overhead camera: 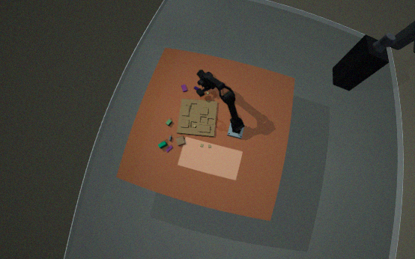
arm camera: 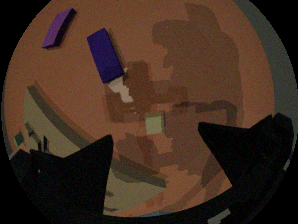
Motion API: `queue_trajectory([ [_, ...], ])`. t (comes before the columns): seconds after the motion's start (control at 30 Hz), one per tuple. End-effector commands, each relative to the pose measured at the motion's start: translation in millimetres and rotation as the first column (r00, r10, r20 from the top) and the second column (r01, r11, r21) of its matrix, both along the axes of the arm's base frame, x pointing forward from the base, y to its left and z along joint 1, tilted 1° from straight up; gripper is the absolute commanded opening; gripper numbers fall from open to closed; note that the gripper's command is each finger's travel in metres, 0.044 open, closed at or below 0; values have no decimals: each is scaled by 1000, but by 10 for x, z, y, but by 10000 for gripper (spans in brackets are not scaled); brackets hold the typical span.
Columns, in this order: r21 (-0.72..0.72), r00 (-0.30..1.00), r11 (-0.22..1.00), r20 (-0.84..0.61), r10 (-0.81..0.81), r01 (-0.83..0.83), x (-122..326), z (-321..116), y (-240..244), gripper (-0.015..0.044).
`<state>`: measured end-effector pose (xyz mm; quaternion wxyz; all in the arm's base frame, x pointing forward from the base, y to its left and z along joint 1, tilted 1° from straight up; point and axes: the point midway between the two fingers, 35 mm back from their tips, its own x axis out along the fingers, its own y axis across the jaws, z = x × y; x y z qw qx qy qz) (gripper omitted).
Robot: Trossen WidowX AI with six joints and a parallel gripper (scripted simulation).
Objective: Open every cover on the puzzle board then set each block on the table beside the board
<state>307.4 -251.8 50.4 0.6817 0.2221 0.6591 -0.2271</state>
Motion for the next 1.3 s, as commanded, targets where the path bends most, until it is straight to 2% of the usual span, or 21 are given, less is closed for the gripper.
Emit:
queue_trajectory([
  [0.0, -6, 1000, 1000, 12, 2, -2, 19, 181, -14, 440],
  [0.5, -3, 1000, 1000, 12, 4, -4, -17, 547, 17, 440],
  [1.07, -16, 998, 998, 6, 63, -63, 328, 559, 836, 0],
  [1.27, -20, 996, 996, 5, 85, -85, 400, 561, 1168, 0],
])
